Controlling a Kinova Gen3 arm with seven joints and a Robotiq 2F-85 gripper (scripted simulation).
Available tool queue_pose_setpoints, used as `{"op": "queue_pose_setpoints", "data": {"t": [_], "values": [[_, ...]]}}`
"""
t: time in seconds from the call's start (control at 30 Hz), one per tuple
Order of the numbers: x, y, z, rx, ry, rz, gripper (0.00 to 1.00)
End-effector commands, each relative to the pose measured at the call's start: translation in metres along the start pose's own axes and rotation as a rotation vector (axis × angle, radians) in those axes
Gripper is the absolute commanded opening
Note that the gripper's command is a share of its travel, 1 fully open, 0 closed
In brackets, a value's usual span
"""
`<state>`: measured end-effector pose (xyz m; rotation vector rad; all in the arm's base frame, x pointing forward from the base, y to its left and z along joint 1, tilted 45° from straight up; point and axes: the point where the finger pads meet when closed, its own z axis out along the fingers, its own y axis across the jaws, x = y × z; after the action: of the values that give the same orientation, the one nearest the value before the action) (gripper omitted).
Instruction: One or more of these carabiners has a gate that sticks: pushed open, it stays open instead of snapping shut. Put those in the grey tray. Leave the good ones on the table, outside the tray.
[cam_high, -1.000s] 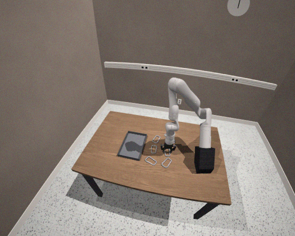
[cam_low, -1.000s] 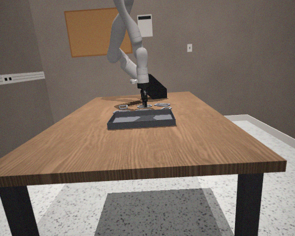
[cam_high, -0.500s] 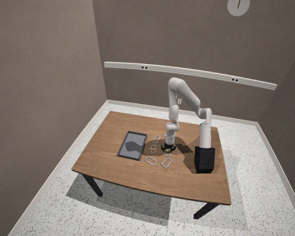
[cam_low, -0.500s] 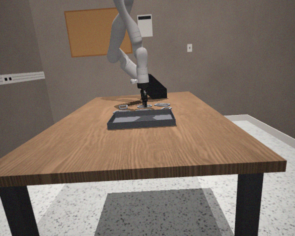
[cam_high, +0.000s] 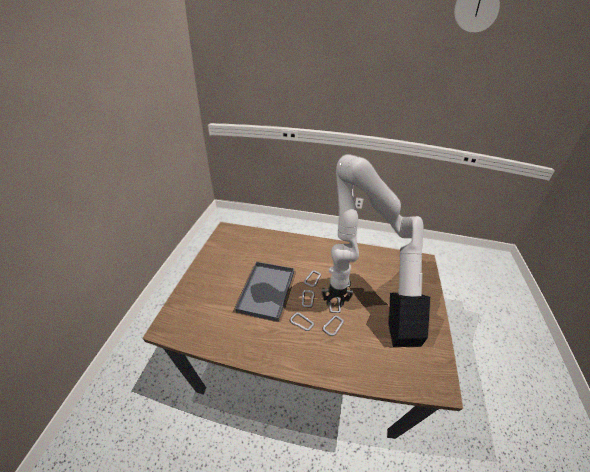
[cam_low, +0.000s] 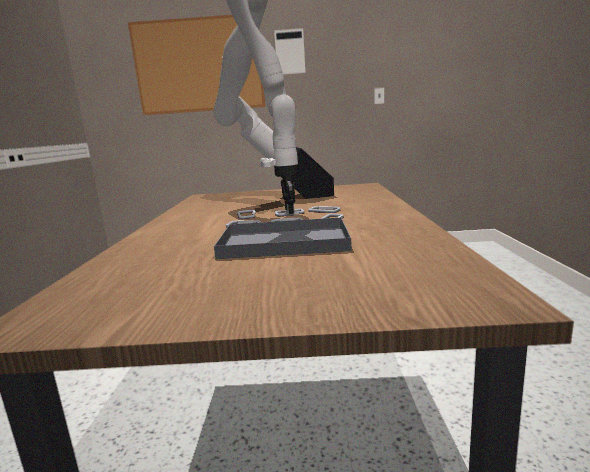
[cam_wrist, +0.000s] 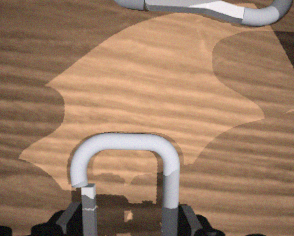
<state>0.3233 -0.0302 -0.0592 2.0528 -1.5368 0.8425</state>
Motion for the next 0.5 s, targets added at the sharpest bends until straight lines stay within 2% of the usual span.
{"op": "queue_pose_setpoints", "data": {"t": [0.0,0.47], "values": [[-0.0002,-0.0015,0.0003,0.002,0.0,0.001,0.59],[-0.0003,-0.0004,-0.0004,0.001,-0.001,0.0,0.57]]}}
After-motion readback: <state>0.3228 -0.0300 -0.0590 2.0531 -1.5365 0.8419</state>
